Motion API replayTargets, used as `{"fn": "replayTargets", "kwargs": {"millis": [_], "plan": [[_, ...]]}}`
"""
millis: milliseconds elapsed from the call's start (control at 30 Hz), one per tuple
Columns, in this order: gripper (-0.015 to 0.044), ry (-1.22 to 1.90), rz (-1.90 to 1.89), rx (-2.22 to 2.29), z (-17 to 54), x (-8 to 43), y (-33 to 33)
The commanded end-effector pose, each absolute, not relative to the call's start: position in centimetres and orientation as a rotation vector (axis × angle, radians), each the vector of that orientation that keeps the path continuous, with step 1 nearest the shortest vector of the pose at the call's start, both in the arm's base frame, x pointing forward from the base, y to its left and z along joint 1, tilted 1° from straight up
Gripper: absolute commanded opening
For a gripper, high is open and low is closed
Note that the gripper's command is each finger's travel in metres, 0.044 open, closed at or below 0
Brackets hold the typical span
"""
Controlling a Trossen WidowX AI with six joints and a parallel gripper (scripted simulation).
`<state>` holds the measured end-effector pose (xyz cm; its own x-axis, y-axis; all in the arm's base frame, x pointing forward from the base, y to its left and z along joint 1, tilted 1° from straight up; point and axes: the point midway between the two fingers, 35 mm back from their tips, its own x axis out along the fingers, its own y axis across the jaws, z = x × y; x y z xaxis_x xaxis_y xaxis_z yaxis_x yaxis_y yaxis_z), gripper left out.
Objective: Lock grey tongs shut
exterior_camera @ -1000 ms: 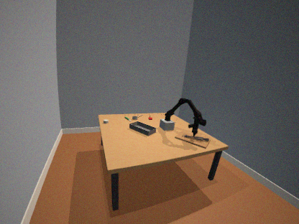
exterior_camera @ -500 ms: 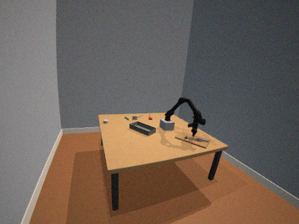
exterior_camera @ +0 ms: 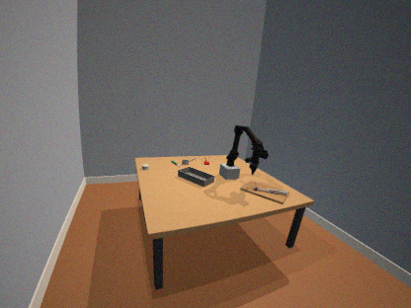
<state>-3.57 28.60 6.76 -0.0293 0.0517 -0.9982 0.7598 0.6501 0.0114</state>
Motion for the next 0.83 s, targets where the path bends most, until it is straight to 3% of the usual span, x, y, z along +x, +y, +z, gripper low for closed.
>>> {"fn": "replayTargets", "kwargs": {"millis": [0, 400, 800], "plan": [[0.044, 1.5, -0.653, 0.691, 6.6, -3.0, 26.9], [0.044, 1.509, -0.652, 0.699, 11.7, -3.1, 26.8], [0.044, 1.509, -0.652, 0.699, 11.7, -3.1, 26.8]]}}
